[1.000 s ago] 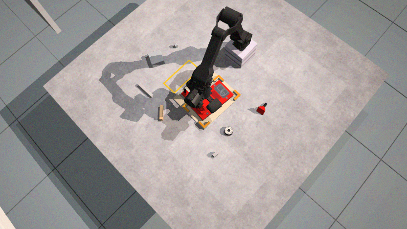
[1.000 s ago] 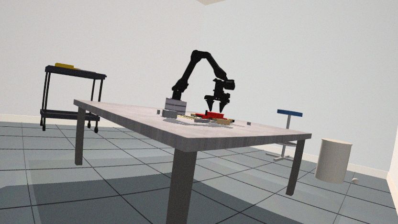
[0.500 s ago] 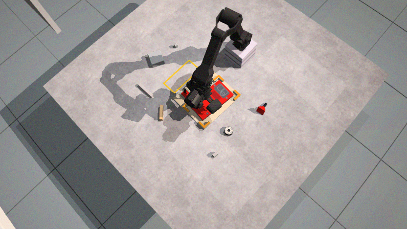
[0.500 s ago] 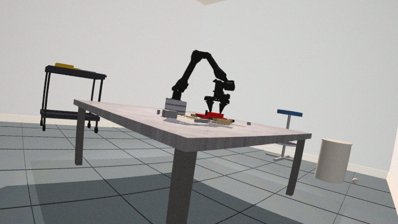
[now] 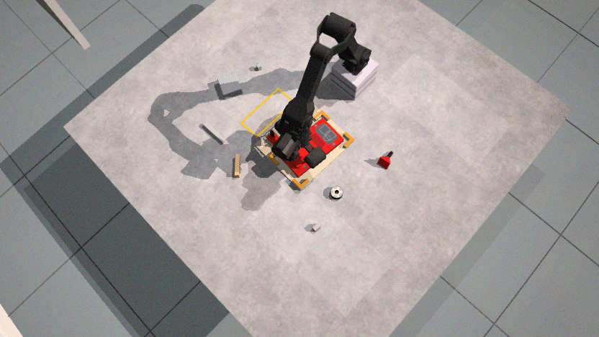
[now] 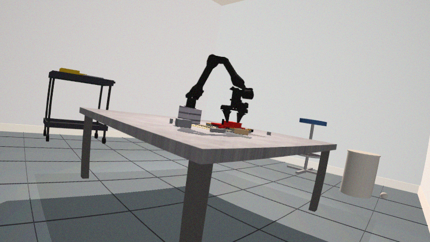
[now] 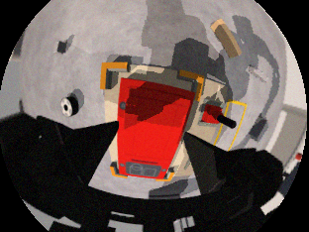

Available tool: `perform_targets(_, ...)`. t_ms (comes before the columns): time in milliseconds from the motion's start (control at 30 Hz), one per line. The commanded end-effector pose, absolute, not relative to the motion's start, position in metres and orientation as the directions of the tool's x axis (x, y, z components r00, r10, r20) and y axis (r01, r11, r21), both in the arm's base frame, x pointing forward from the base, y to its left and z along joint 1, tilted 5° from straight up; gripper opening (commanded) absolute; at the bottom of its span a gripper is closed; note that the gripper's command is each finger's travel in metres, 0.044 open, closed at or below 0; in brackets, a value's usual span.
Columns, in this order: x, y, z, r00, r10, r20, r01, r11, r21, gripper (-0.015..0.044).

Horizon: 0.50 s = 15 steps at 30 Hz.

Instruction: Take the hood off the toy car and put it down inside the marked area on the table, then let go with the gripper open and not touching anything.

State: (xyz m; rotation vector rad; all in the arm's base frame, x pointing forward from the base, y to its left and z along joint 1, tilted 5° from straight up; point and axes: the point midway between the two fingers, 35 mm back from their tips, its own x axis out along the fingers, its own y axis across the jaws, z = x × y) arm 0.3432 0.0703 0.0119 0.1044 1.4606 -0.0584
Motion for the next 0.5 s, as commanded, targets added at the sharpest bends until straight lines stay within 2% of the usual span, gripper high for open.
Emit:
perform_targets(0, 0.343, 0.0711, 0.0072, 0.104, 0.027, -0.994, 0.107, 0.994, 0.038, 0.044)
perform_targets(467, 0.3435, 0.0712, 0.0011, 0.104, 0.027, -0.994, 0.107, 0.994, 0.038, 0.044)
